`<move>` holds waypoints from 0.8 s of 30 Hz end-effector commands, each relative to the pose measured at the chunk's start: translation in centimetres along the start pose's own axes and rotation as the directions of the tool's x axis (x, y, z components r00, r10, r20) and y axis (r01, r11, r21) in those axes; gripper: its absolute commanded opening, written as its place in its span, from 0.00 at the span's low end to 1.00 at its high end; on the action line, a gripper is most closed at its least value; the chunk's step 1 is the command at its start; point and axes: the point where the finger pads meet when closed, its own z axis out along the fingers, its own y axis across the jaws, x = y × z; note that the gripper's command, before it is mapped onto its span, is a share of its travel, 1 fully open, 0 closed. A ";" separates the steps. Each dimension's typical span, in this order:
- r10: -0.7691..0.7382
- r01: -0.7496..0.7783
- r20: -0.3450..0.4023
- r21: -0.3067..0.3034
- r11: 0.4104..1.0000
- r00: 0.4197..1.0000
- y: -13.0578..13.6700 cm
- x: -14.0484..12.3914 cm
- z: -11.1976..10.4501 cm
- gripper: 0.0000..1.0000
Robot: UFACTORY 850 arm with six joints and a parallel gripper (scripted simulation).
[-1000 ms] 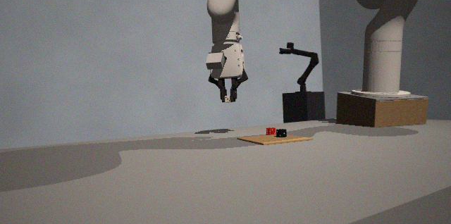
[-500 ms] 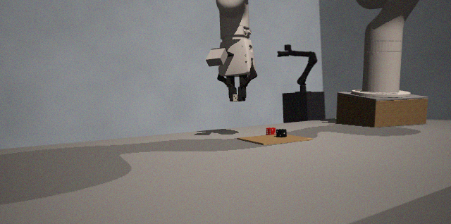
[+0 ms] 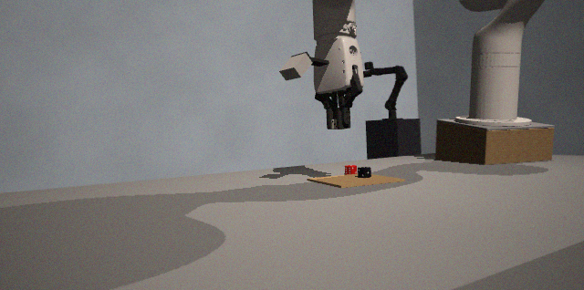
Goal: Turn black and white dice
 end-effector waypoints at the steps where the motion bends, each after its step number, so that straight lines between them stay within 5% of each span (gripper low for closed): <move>1: 0.035 -0.034 0.027 -0.029 0.999 0.999 -0.7 0.2 -0.1 0.15; 14: 0.035 -0.034 0.027 -0.030 0.999 0.999 -0.7 0.2 0.1 0.15; 24: 0.036 -0.035 0.028 -0.030 0.999 0.999 -0.7 0.2 2.4 0.15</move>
